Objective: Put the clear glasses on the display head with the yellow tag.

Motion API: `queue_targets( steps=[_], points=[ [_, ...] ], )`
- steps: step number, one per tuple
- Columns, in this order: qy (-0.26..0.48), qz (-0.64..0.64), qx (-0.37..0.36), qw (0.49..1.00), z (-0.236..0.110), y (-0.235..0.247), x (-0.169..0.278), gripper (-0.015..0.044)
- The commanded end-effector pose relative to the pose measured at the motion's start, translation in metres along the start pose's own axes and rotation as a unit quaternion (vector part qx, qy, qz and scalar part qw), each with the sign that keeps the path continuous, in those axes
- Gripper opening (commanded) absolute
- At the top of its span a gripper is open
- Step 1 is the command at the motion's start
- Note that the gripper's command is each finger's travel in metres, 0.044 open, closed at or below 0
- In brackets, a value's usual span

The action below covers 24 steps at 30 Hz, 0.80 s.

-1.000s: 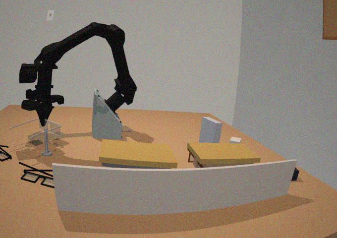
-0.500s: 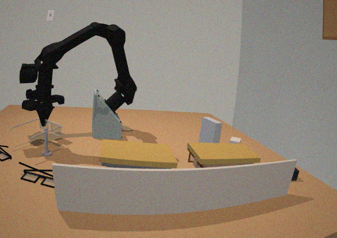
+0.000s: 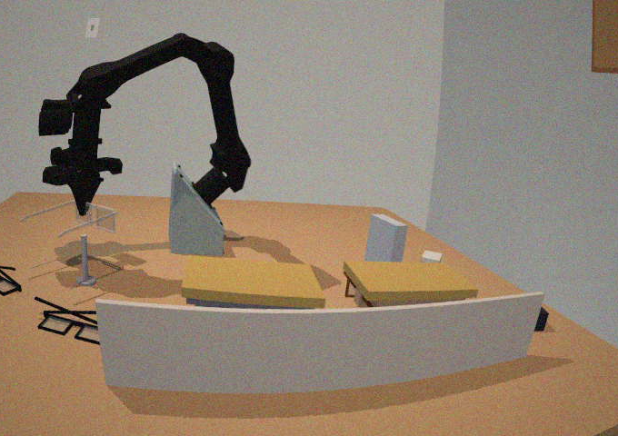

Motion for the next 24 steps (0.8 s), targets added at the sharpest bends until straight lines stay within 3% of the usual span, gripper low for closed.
queue_targets(
  steps=[1,8,24],
  points=[
    [-0.005,-0.005,-0.006,1.000,-0.027,0.000,0.002,0.0000],
    [-0.017,-0.003,-0.004,1.000,-0.032,0.003,0.013,0.0000],
    [-0.130,0.006,-0.015,0.991,-0.064,0.017,0.124,0.0000]
  ],
)
Point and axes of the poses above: the point midway between the two fingers, 35 mm back from their tips, its own z axis out along the fingers, its own y axis across the jaws, x = y × z, the point moved 9 cm from there along -z, back along the fingers, and after that the axes turned 8 degrees about -z, right-handed, at the moved point
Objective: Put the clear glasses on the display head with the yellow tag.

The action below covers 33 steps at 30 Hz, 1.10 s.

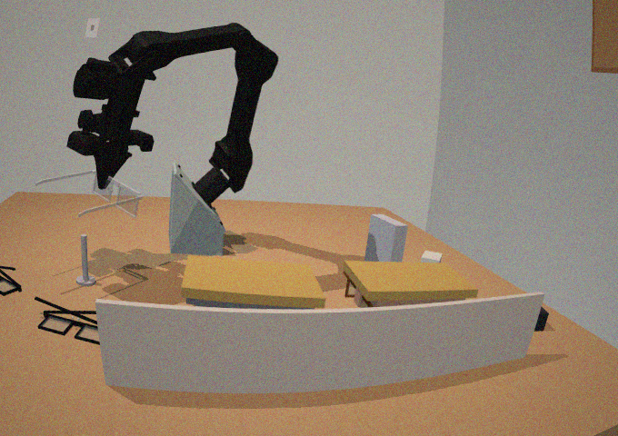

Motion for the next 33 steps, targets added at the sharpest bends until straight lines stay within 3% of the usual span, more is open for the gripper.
queue_targets(
  steps=[1,17,33],
  points=[
    [-0.032,0.006,-0.006,0.999,-0.014,-0.001,0.033,0.0000],
    [-0.119,0.009,-0.058,0.991,-0.048,-0.021,0.144,0.0000],
    [-0.166,0.005,-0.137,0.977,-0.068,-0.073,0.242,0.0000]
  ],
)
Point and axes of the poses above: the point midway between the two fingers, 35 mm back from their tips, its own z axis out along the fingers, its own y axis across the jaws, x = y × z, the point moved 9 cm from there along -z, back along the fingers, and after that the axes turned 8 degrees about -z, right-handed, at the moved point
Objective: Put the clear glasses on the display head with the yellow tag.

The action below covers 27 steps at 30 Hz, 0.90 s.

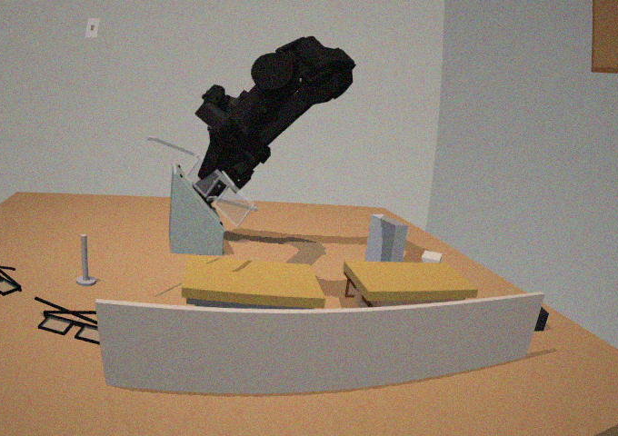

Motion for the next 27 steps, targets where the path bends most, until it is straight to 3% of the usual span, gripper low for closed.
queue_targets(
  steps=[1,27],
  points=[
    [-0.011,0.005,-0.025,1.000,-0.017,-0.019,0.023,0.0000],
    [0.022,0.020,-0.170,0.985,-0.090,-0.142,0.101,0.0000]
  ],
)
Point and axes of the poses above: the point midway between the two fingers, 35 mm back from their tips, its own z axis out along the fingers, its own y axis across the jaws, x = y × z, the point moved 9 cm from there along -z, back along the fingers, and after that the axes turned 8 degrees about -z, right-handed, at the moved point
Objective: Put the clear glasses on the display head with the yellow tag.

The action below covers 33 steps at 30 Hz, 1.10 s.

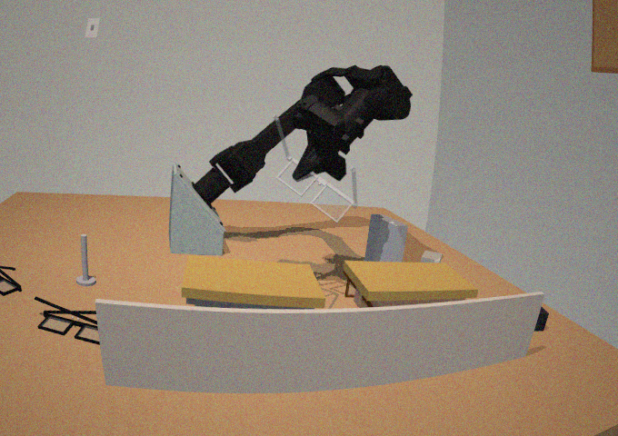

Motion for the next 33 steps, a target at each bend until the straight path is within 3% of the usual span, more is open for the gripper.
queue_targets(
  steps=[1,16,33],
  points=[
    [0.014,0.009,-0.024,1.000,-0.018,-0.022,0.006,0.0000],
    [0.089,0.035,-0.084,0.992,-0.067,-0.088,0.006,0.0000],
    [0.202,0.075,-0.109,0.970,-0.105,-0.147,-0.026,0.0000]
  ],
)
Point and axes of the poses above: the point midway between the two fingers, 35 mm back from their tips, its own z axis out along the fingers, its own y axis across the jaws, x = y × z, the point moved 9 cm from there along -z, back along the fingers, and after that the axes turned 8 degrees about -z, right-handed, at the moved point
